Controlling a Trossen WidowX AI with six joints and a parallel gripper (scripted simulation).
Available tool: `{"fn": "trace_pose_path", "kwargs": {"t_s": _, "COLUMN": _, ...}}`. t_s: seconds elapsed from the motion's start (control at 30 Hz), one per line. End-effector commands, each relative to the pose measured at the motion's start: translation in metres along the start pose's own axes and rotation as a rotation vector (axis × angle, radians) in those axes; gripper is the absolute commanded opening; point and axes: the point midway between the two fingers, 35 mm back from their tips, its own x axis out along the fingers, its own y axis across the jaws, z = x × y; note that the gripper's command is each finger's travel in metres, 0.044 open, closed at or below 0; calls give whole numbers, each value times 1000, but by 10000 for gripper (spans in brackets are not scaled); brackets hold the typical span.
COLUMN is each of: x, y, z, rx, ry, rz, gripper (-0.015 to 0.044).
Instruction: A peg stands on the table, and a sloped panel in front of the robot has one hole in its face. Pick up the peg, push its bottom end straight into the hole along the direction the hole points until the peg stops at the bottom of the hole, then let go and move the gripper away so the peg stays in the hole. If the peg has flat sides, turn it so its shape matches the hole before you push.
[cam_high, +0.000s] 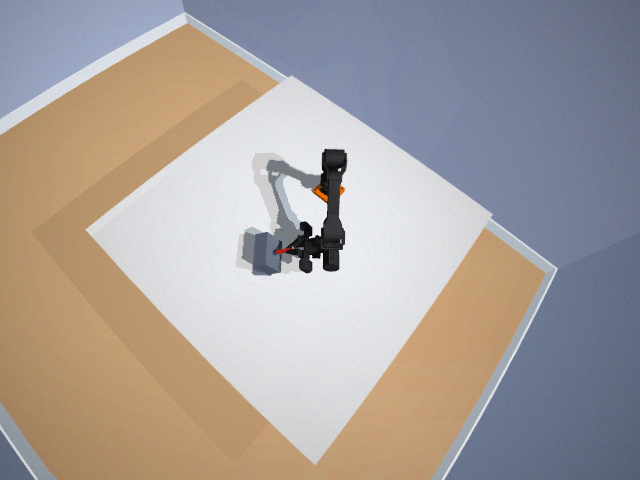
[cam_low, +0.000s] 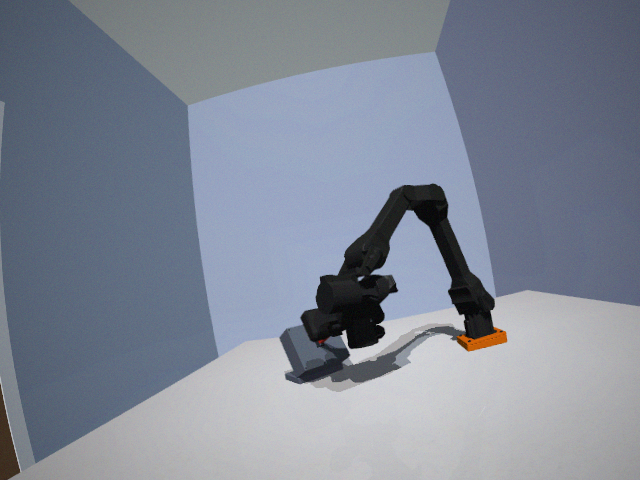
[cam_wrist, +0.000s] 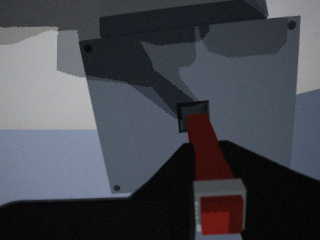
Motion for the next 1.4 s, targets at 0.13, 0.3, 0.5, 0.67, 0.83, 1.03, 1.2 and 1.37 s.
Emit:
{"fn": "trace_pose_path", "kwargs": {"t_s": 0.13, "x": 4, "y": 3, "z": 2, "rx": -5, "ry": 0, "rz": 4, "gripper": 0}}
{"fn": "trace_pose_path", "kwargs": {"t_s": 0.3, "x": 7, "y": 3, "z": 2, "rx": -5, "ry": 0, "rz": 4, "gripper": 0}}
{"fn": "trace_pose_path", "kwargs": {"t_s": 0.5, "x": 10, "y": 4, "z": 2, "rx": -5, "ry": 1, "rz": 4, "gripper": 0}}
{"fn": "trace_pose_path", "kwargs": {"t_s": 0.67, "x": 11, "y": 4, "z": 2, "rx": -5, "ry": 1, "rz": 4, "gripper": 0}}
{"fn": "trace_pose_path", "kwargs": {"t_s": 0.83, "x": 13, "y": 3, "z": 2, "rx": -5, "ry": 1, "rz": 4, "gripper": 0}}
{"fn": "trace_pose_path", "kwargs": {"t_s": 1.03, "x": 17, "y": 3, "z": 2, "rx": -5, "ry": 1, "rz": 4, "gripper": 0}}
{"fn": "trace_pose_path", "kwargs": {"t_s": 1.2, "x": 20, "y": 3, "z": 1, "rx": -5, "ry": 2, "rz": 4, "gripper": 0}}
{"fn": "trace_pose_path", "kwargs": {"t_s": 1.37, "x": 23, "y": 3, "z": 1, "rx": -5, "ry": 2, "rz": 4, "gripper": 0}}
